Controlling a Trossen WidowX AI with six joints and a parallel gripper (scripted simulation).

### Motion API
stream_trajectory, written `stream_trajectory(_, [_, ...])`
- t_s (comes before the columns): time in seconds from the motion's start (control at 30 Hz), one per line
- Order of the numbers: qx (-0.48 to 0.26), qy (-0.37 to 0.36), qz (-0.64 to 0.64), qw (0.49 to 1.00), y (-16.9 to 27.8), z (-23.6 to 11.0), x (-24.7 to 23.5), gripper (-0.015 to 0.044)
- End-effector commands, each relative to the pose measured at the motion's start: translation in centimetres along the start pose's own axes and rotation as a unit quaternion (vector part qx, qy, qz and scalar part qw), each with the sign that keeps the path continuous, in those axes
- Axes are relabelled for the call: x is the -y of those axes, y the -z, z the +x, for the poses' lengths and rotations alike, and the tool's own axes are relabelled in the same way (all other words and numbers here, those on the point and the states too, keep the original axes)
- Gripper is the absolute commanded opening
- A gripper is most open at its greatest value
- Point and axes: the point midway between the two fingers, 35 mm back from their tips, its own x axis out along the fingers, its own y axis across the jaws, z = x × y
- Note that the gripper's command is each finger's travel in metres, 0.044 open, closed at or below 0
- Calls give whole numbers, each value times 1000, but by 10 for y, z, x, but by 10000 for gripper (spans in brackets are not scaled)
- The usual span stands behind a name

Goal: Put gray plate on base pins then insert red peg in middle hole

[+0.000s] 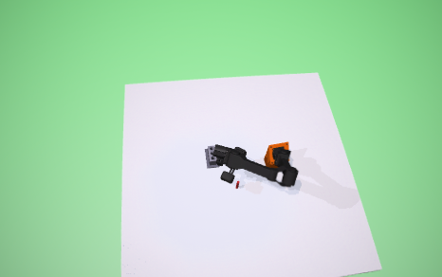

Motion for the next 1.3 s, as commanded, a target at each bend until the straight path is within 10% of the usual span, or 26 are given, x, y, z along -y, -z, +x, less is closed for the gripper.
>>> stream_trajectory(0.0, [-8, -9, 272, 962, 44, 6, -9, 440])
stream_trajectory(1.27, [-8, -9, 268, 963, 45, 64, -14, 440])
